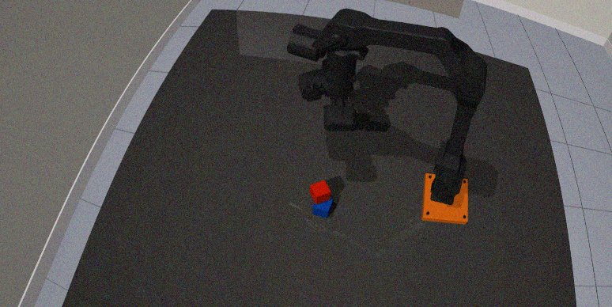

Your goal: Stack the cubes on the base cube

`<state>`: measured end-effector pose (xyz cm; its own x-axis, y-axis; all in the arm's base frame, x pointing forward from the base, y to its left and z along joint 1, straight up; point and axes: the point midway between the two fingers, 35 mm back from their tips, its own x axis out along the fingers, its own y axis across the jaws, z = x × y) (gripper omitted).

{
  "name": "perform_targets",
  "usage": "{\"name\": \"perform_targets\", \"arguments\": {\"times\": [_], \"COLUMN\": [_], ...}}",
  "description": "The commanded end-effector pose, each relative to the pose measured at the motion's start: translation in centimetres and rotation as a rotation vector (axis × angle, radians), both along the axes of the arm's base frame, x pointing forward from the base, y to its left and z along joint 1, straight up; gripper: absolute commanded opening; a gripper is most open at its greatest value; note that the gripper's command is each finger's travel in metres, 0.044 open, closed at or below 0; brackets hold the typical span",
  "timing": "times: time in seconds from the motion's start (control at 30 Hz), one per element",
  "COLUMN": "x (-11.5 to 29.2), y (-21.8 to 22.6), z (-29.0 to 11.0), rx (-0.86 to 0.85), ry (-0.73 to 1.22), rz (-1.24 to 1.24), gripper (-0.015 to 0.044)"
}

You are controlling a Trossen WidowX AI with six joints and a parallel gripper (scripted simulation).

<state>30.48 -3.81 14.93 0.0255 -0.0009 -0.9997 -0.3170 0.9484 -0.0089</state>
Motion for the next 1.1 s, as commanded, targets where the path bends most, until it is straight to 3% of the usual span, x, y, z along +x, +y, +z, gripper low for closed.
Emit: {"name": "perform_targets", "arguments": {"times": [0.0,1.07], "x": [0.1,-1.4], "y": [1.1,11.3], "z": [-0.1,-0.6], "rx": [0.002,0.027], "ry": [-0.003,0.001], "rz": [-0.071,-0.710], "gripper": [0.0105,0.0105]}}
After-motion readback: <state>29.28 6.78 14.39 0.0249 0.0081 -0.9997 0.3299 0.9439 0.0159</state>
